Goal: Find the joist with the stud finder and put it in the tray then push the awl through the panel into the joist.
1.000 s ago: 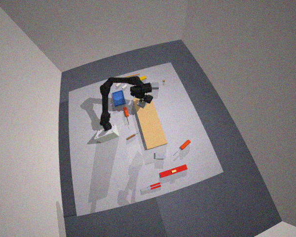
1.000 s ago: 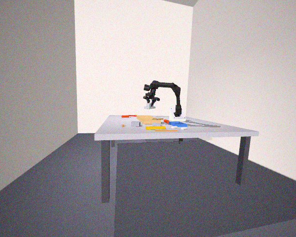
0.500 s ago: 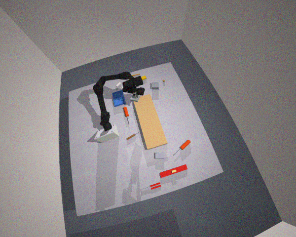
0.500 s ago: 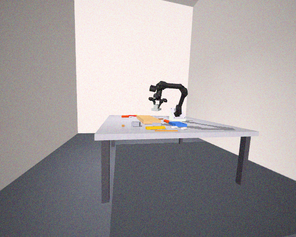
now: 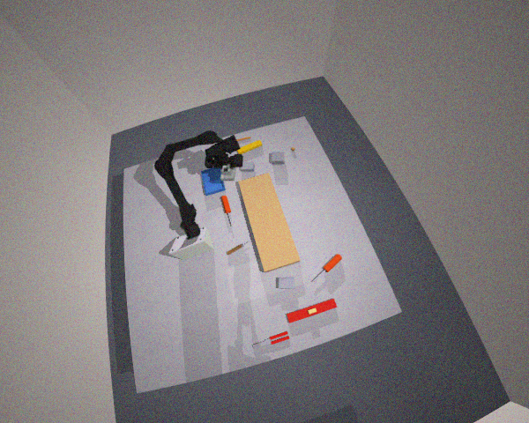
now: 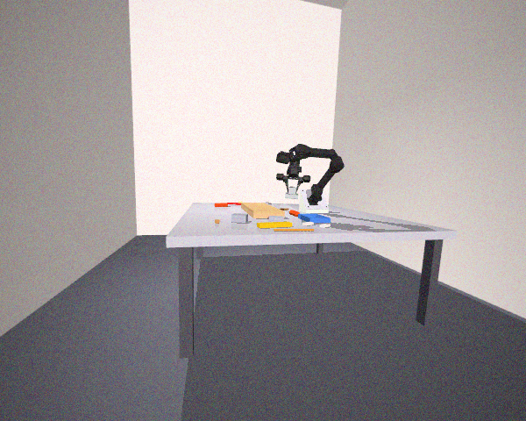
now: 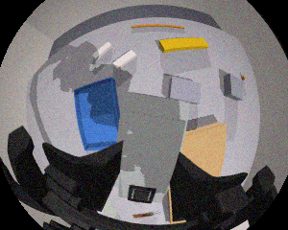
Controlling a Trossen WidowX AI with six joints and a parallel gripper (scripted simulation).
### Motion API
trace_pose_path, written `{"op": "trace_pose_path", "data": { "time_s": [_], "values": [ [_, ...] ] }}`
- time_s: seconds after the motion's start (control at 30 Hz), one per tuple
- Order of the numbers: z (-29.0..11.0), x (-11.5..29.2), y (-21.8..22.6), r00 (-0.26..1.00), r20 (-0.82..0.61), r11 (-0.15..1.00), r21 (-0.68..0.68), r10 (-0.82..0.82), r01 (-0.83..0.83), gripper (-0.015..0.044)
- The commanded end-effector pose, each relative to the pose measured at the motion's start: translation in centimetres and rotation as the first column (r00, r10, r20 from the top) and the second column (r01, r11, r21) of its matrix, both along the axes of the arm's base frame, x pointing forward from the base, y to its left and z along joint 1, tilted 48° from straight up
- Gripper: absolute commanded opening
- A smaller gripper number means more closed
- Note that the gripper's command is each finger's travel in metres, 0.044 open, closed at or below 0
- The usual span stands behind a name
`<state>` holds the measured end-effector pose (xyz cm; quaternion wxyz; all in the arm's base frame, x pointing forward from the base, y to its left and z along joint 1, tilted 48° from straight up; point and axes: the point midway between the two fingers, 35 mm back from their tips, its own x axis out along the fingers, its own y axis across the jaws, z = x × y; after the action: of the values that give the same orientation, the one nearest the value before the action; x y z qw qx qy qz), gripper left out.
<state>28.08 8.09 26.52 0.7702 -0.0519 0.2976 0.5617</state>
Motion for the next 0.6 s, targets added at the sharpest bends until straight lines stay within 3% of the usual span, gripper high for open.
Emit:
{"op": "trace_pose_path", "data": {
  "time_s": [0.0, 0.57],
  "values": [
    [1.1, -2.2, 1.5, 0.997, 0.058, 0.999, 0.011, 0.053, -0.053, 0.0000],
    [3.2, -10.5, 5.7, 0.941, 0.239, 0.967, 0.028, 0.237, -0.251, 0.0000]
  ]
}}
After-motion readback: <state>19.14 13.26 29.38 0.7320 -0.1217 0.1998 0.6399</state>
